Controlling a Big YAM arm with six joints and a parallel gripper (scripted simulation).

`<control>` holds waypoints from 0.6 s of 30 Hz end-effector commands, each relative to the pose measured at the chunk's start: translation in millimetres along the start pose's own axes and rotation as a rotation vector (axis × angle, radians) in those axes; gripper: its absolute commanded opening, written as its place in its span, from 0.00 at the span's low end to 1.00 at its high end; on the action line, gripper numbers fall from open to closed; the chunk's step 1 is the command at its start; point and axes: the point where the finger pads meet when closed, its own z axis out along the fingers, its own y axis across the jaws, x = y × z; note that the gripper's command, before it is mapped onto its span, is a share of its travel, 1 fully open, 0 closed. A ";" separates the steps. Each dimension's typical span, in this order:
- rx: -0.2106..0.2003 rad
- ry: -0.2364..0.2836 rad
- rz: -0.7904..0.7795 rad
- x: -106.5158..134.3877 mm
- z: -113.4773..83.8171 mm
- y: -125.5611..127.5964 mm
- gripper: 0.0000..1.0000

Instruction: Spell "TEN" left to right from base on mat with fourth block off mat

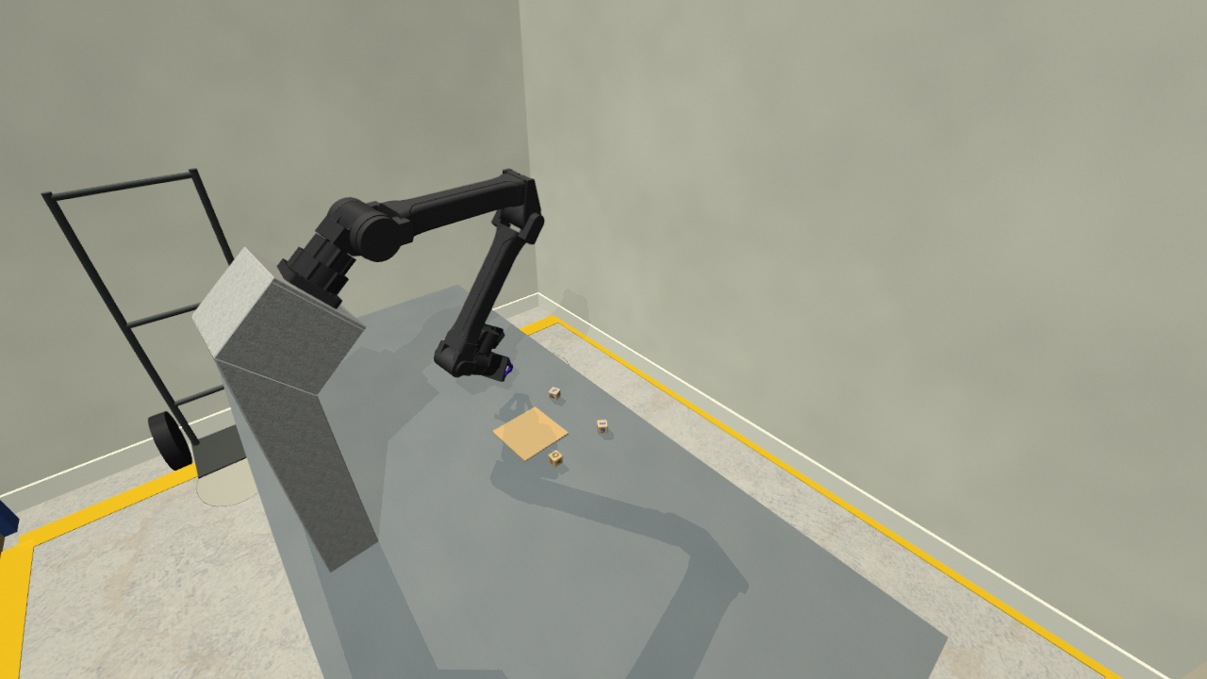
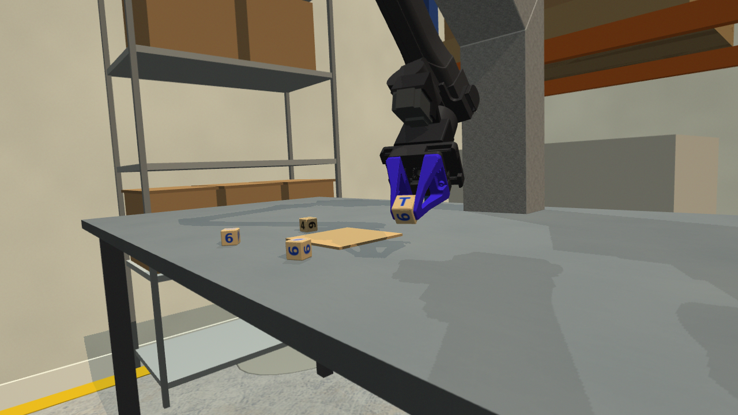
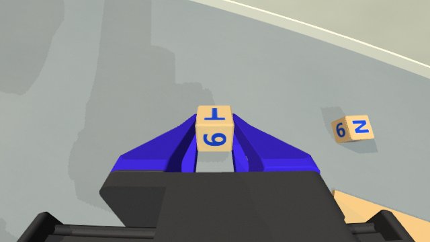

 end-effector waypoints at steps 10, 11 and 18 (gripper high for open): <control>0.019 -0.063 0.000 -2.9 4.3 -9.5 0.22; 0.021 -0.063 0.000 -1.3 4.8 -10.8 0.22; 0.024 -0.072 0.005 11.6 14.5 -11.8 0.22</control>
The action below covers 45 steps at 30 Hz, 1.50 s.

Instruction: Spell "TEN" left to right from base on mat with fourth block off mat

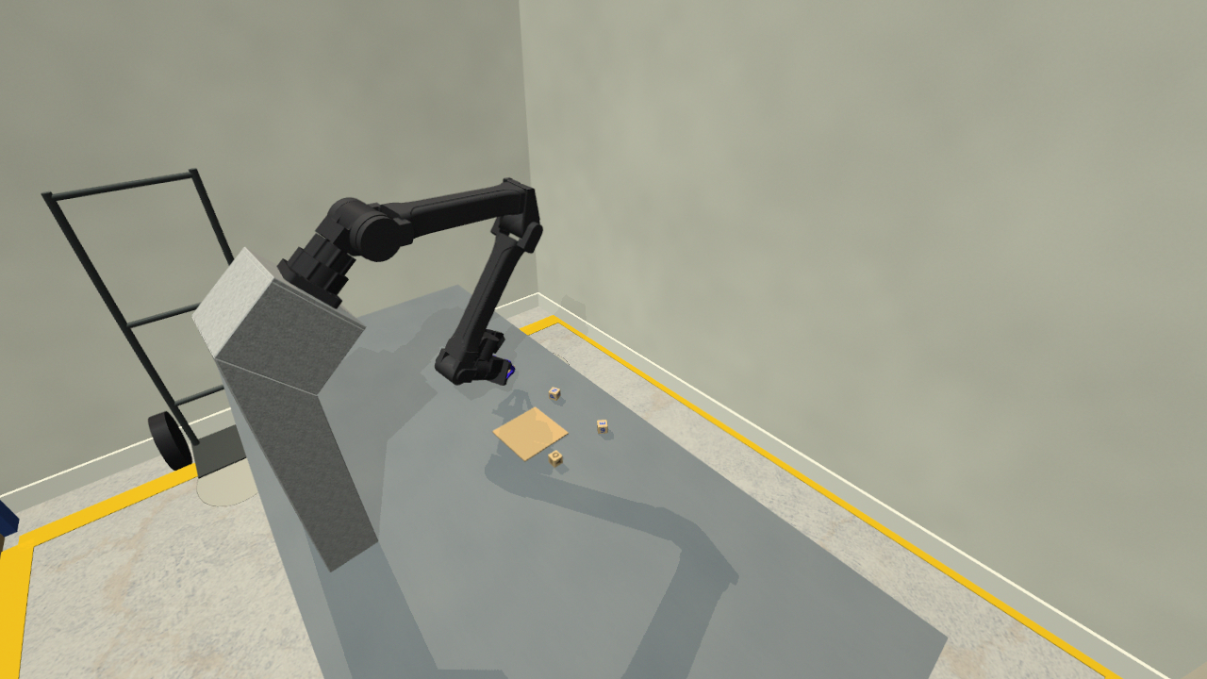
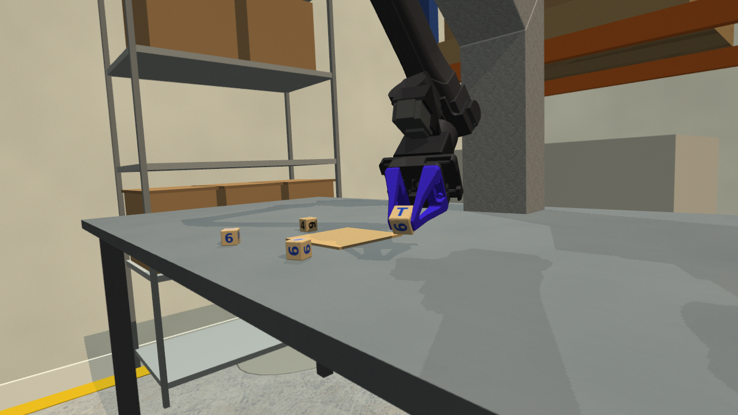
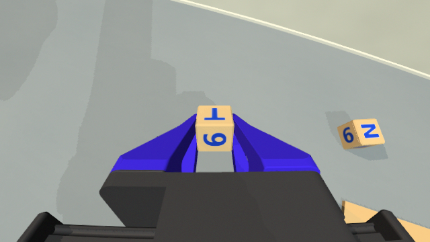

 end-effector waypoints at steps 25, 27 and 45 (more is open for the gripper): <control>0.022 -0.037 0.007 20.7 26.5 -13.8 0.22; 0.022 -0.037 0.007 20.7 26.5 -13.8 0.22; 0.022 -0.037 0.007 20.7 26.5 -13.8 0.29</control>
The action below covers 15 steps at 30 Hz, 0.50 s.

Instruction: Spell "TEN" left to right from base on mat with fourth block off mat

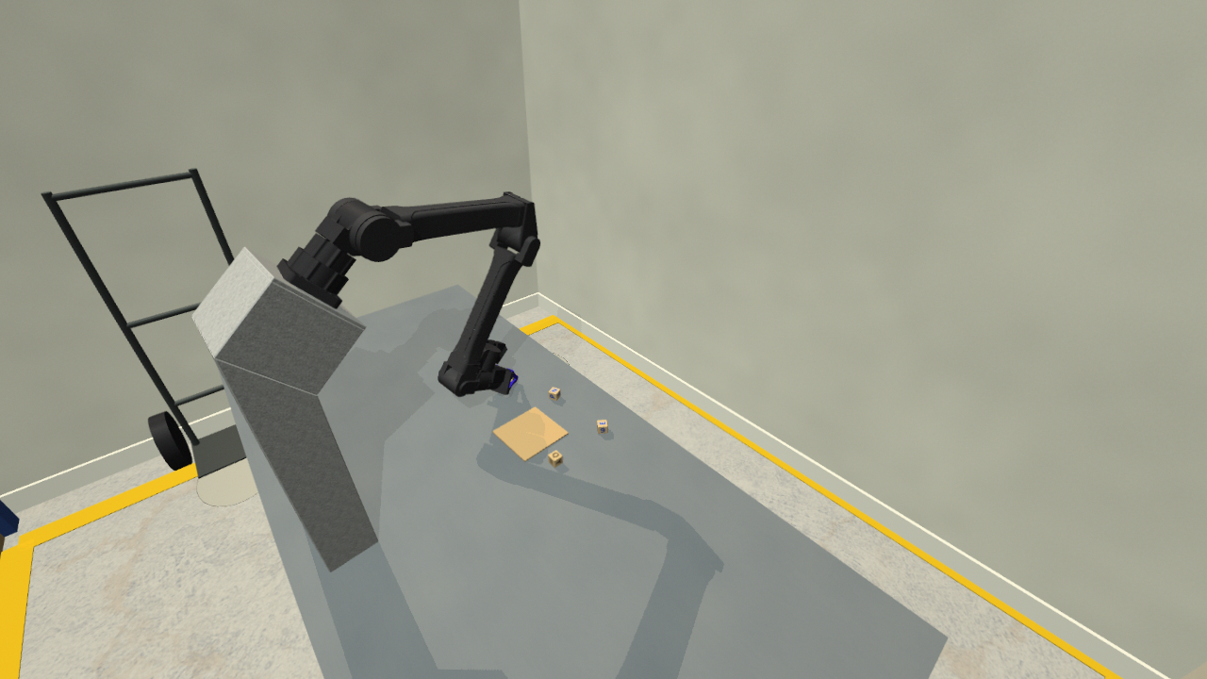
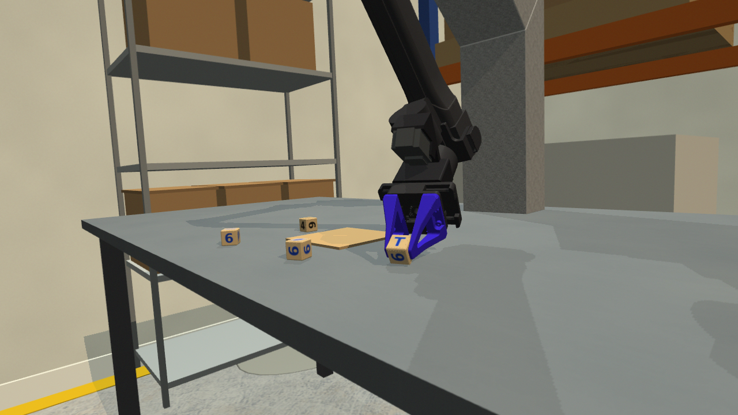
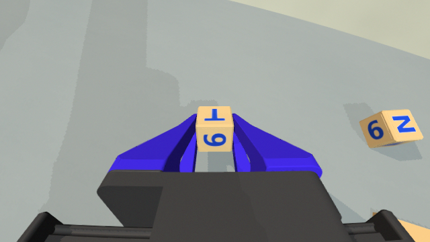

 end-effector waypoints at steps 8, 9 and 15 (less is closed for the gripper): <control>0.013 -0.008 0.006 -3.4 4.0 -11.2 0.37; 0.013 -0.008 0.006 -3.4 4.0 -11.2 0.41; 0.013 -0.008 0.006 -3.4 4.0 -11.2 0.41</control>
